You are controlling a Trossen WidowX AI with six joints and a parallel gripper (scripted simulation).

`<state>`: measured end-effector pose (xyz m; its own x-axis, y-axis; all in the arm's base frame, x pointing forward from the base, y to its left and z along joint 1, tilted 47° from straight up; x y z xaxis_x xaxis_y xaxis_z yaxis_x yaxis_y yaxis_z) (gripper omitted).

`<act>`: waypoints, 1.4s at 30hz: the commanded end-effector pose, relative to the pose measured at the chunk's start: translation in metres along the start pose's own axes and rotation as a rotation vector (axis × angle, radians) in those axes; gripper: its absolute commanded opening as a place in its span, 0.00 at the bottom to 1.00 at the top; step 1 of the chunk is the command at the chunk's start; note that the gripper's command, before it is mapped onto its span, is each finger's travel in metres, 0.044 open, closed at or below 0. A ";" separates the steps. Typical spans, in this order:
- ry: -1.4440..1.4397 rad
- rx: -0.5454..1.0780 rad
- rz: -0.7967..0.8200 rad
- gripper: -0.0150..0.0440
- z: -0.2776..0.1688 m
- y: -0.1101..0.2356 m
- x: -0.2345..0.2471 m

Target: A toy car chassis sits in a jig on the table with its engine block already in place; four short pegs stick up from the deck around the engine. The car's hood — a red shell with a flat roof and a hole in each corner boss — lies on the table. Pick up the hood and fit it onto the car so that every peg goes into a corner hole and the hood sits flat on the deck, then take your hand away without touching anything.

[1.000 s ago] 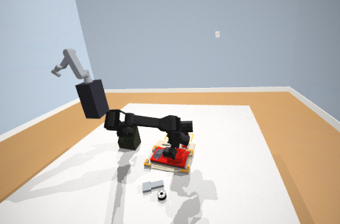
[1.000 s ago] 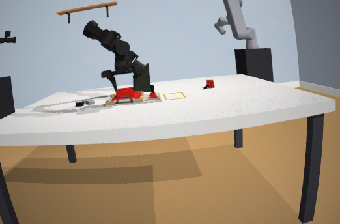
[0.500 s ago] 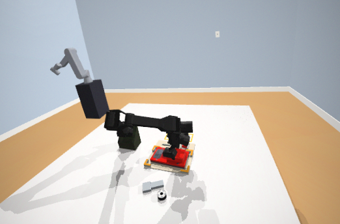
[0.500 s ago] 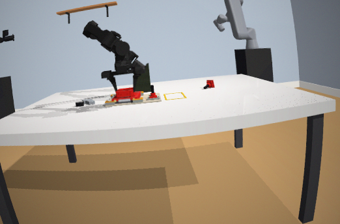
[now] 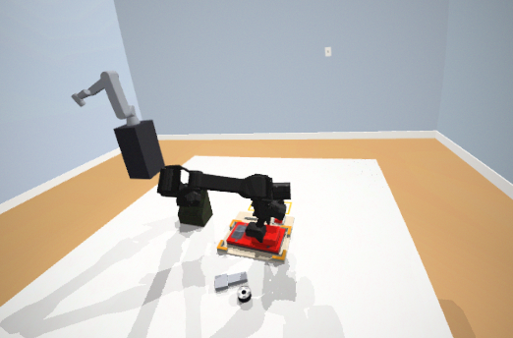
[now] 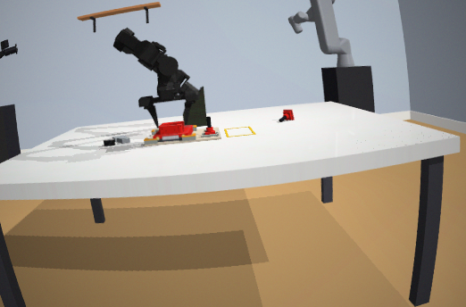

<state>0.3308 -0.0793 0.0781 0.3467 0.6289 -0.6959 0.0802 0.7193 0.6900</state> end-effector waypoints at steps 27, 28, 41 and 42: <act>-0.003 -0.013 -0.006 1.00 -0.001 0.070 0.002; -0.003 -0.013 -0.006 1.00 -0.001 0.070 0.002; -0.003 -0.013 -0.006 1.00 -0.001 0.070 0.002; -0.003 -0.013 -0.006 1.00 -0.001 0.070 0.002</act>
<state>0.3365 -0.0283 0.1245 0.3466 0.6218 -0.7024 0.0686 0.7300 0.6800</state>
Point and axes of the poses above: the point midway between the two fingers, 35 mm back from their tips, its own y axis back along the fingers, its own x axis across the jaws, z = x × y, the point moved 5 cm from there along y, back along the fingers, and after that the axes turned 11 degrees about -y, right-handed, at the moved point
